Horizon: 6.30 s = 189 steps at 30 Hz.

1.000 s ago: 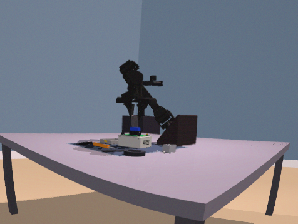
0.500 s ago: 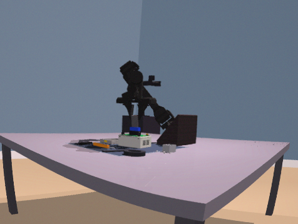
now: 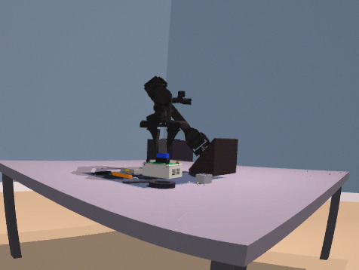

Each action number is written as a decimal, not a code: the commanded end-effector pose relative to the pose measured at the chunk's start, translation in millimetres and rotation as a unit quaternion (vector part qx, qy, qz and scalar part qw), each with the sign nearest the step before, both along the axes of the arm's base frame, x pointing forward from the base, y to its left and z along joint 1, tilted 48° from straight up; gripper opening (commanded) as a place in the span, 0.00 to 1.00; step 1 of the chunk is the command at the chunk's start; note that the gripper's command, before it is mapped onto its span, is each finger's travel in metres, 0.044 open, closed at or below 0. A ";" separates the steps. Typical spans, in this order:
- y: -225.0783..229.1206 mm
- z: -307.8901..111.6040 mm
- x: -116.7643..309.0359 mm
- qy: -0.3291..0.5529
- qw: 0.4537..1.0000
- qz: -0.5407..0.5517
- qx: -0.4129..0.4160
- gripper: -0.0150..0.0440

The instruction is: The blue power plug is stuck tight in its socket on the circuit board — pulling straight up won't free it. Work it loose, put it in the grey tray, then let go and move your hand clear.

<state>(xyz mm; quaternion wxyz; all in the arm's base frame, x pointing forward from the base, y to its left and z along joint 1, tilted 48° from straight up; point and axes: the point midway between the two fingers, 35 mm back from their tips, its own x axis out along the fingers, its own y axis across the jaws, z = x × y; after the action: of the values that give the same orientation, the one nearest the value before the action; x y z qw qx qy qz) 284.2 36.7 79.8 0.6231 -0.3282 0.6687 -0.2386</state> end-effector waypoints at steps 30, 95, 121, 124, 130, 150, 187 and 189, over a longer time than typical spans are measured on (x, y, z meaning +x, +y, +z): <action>3.8 3.2 -0.9 0.002 1.000 0.002 -0.006 0.25; 22.6 7.1 -2.3 -0.003 0.998 0.009 -0.062 0.25; 27.8 10.4 -2.5 -0.004 0.998 0.009 -0.068 0.25; 28.1 11.8 -2.4 -0.003 0.998 0.009 -0.063 0.25; 22.4 20.9 -0.6 0.003 1.000 0.002 -0.001 0.25; 8.8 8.7 -0.7 0.002 1.000 0.002 -0.002 0.34; -5.3 -4.0 -0.9 0.002 1.000 0.002 -0.002 0.37; -5.3 -4.0 -0.9 0.002 1.000 0.002 -0.002 0.28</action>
<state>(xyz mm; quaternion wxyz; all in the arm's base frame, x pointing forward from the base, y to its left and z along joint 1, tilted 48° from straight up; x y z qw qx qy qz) 283.3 32.4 75.8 0.6222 -0.3278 0.6696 -0.2387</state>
